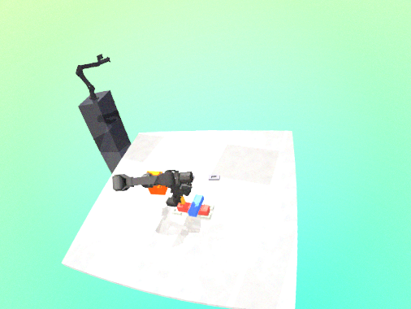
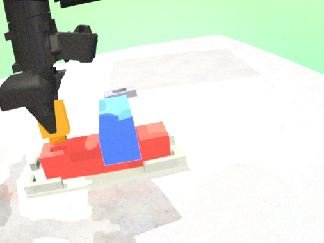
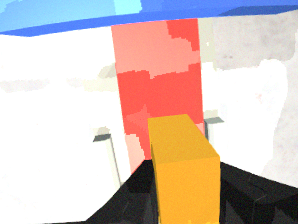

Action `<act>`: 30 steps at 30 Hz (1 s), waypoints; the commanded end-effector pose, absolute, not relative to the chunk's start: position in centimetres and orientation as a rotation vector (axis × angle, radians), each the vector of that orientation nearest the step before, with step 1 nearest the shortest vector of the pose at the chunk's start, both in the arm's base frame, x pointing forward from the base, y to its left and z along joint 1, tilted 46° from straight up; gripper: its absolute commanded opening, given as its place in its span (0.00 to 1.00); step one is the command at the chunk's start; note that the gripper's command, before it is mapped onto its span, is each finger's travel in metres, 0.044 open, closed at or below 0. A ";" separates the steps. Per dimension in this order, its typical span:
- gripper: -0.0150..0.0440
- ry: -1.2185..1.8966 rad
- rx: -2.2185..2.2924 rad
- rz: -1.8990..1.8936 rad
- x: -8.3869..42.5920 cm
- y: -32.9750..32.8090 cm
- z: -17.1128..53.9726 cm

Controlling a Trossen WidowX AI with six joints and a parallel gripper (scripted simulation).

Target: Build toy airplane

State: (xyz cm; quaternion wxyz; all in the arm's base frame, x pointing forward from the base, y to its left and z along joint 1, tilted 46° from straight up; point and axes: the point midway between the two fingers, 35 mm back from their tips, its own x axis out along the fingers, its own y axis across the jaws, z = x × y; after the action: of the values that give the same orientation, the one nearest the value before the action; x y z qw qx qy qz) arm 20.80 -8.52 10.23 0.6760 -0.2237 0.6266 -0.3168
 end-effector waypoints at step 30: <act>0.69 1.410 -0.505 -0.715 20.7 -9.5 9.4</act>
State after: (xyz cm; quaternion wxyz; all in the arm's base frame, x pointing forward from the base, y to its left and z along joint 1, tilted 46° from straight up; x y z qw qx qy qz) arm 20.68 -9.47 9.34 0.6749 -0.2250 0.6272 -0.3171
